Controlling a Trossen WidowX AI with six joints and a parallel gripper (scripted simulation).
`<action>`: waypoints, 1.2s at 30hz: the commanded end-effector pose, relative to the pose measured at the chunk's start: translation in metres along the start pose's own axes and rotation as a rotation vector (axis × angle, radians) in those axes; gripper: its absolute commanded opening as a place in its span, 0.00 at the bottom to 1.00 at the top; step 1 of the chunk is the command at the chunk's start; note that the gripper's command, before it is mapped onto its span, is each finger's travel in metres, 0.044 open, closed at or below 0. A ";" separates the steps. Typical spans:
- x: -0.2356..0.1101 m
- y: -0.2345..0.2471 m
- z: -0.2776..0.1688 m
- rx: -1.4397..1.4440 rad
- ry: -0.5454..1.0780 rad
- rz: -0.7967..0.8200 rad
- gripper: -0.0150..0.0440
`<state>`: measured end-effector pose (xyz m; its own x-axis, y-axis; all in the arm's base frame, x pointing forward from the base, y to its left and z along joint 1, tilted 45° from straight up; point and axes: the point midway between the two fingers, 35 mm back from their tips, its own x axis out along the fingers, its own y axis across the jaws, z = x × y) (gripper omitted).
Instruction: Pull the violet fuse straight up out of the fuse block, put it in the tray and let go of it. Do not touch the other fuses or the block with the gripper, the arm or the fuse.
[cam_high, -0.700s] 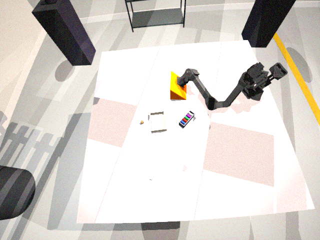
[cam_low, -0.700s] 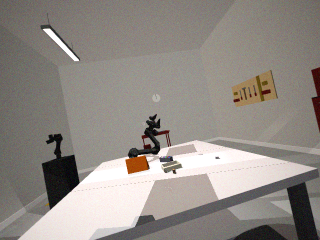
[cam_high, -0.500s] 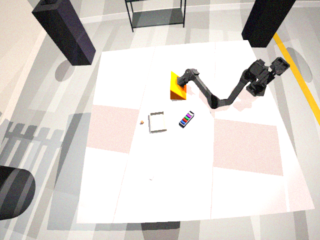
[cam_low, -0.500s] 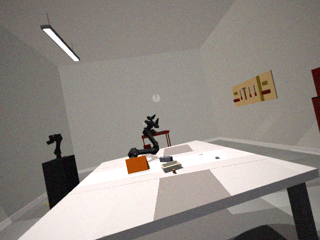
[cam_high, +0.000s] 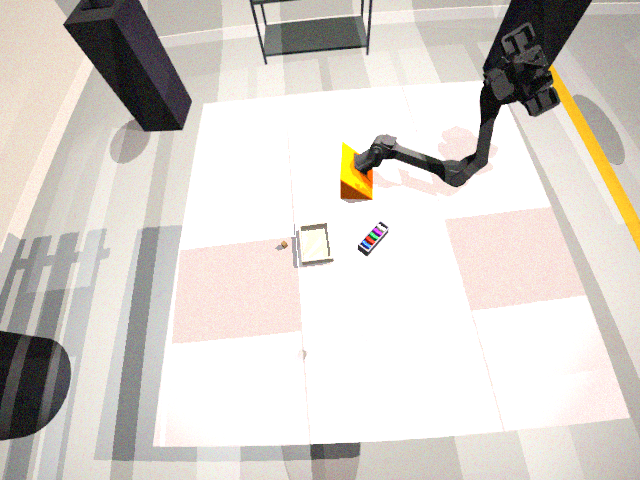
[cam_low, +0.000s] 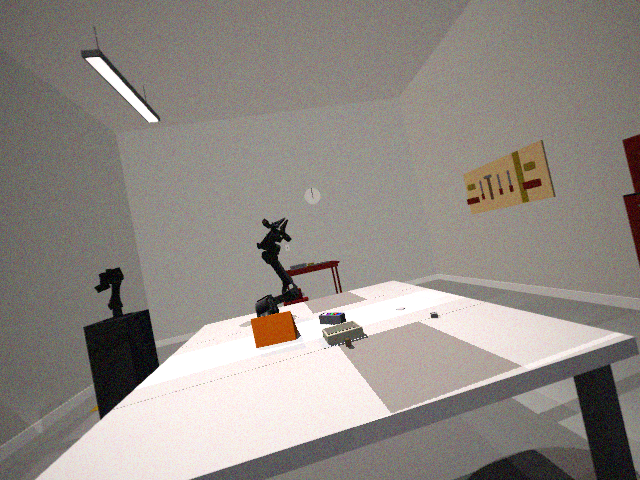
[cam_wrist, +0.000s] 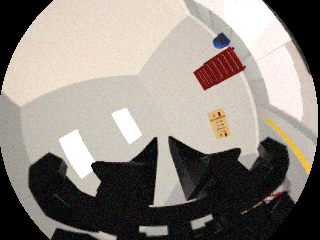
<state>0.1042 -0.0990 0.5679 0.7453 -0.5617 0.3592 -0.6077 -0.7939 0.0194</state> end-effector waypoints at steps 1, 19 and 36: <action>0.010 0.040 0.018 0.311 -0.020 -0.021 0.38; 0.091 0.087 0.176 1.307 -0.402 0.005 0.38; 0.061 -0.060 0.414 1.914 -1.460 0.619 0.38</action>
<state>0.2888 -0.2130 0.2421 0.8761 0.0748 -0.4763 -0.4341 0.5525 -0.7115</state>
